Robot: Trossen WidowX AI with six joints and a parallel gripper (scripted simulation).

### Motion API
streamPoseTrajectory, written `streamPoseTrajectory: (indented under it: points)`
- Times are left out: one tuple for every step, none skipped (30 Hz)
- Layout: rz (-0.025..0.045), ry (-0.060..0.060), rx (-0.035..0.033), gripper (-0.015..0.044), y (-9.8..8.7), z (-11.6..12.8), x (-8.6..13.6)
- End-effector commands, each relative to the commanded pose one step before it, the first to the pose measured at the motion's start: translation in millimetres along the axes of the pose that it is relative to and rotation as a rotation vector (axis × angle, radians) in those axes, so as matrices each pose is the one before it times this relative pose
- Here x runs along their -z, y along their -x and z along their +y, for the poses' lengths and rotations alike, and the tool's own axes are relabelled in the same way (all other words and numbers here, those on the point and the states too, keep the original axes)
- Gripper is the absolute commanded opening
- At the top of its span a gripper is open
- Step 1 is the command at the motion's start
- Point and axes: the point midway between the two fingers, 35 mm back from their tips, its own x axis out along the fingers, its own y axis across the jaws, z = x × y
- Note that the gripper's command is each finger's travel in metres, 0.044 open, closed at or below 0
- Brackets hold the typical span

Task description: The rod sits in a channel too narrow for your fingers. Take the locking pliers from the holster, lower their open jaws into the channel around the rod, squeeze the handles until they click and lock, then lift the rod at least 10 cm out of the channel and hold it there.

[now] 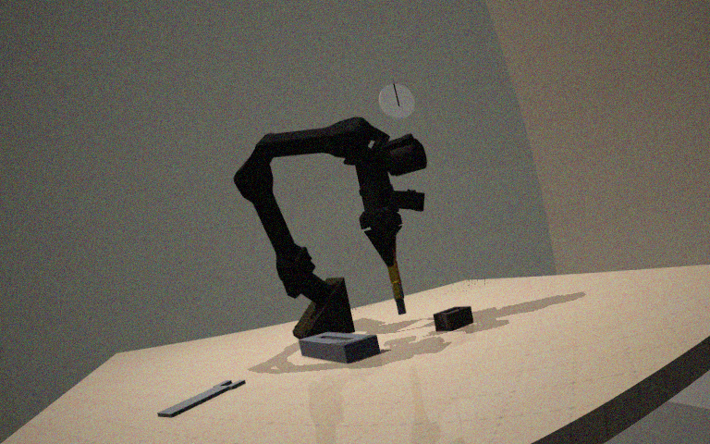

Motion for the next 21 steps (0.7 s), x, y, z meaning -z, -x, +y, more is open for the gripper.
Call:
streamPoseTrajectory:
  points:
    - [-0.00414, -0.0513, 0.00946, 0.0316, 3.44, -2.97, 8.90]
    - [0.00014, -0.0095, 0.00005, 0.0316, 0.01, -0.54, 1.47]
    - [0.00015, -0.0095, 0.00006, 0.0316, 0.01, -0.55, 1.46]
    - [0.00015, -0.0095, 0.00006, 0.0316, 0.00, -0.56, 1.46]
    - [0.00015, -0.0095, 0.00006, 0.0316, 0.00, -0.56, 1.46]
    - [0.00016, -0.0095, 0.00006, 0.0316, -0.01, -0.57, 1.45]
    - [0.00016, -0.0095, 0.00007, 0.0316, -0.01, -0.58, 1.45]
    - [0.00016, -0.0095, 0.00007, 0.0316, -0.01, -0.58, 1.44]
    - [0.00016, -0.0095, 0.00007, 0.0316, -0.02, -0.59, 1.44]
    - [0.00017, -0.0095, 0.00007, 0.0316, -0.02, -0.60, 1.43]
    - [0.00017, -0.0095, 0.00008, 0.0316, -0.02, -0.60, 1.43]
    - [0.00017, -0.0095, 0.00008, 0.0316, -0.03, -0.61, 1.43]
    - [0.00018, -0.0095, 0.00008, 0.0316, -0.03, -0.61, 1.42]
    - [0.00018, -0.0095, 0.00009, 0.0316, -0.04, -0.62, 1.42]
    - [0.00018, -0.0095, 0.00009, 0.0316, -0.04, -0.63, 1.41]
    - [0.00018, -0.0095, 0.00009, 0.0316, -0.04, -0.63, 1.41]
    - [0.00019, -0.0095, 0.00009, 0.0316, -0.05, -0.64, 1.40]
    - [0.00019, -0.0095, 0.00010, 0.0316, -0.05, -0.65, 1.40]
    - [0.00019, -0.0095, 0.00010, 0.0316, -0.05, -0.65, 1.40]
    - [0.00019, -0.0095, 0.00010, 0.0316, -0.06, -0.66, 1.39]
    - [0.00020, -0.0095, 0.00011, 0.0316, -0.06, -0.66, 1.39]
